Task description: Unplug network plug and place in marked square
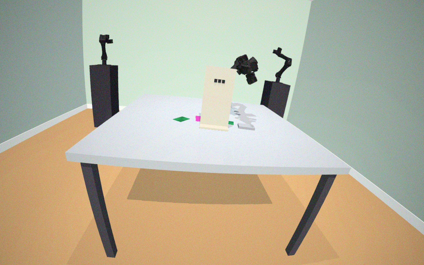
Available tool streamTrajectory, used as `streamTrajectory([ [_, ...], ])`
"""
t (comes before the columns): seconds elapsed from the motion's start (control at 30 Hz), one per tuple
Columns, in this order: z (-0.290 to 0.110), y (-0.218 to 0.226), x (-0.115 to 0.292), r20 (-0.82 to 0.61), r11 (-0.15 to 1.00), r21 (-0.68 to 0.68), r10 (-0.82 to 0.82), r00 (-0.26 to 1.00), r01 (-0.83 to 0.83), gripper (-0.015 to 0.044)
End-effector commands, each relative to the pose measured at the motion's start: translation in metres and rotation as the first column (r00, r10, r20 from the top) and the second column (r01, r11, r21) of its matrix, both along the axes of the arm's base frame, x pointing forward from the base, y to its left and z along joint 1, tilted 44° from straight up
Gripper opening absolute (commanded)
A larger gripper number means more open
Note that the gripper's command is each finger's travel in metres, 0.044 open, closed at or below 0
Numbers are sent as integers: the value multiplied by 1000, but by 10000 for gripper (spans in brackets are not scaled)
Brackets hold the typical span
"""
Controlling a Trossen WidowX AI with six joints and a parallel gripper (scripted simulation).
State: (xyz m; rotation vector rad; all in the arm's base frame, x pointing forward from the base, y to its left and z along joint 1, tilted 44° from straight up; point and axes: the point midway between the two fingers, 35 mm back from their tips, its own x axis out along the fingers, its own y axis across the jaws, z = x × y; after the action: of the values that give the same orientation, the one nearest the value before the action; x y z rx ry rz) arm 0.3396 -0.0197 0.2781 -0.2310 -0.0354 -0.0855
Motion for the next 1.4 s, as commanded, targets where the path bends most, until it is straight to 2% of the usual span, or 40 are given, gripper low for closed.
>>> streamTrajectory([
  [0.0,-33,-11,5,-48,995,-88,-43,998,39,156],
  [0.37,-109,-35,0,-151,947,-309,-144,978,92,156],
  [0.77,-177,-57,-32,-258,847,-525,-251,933,83,156],
  [1.37,-179,-60,-16,-262,840,-536,-257,930,81,156],
])
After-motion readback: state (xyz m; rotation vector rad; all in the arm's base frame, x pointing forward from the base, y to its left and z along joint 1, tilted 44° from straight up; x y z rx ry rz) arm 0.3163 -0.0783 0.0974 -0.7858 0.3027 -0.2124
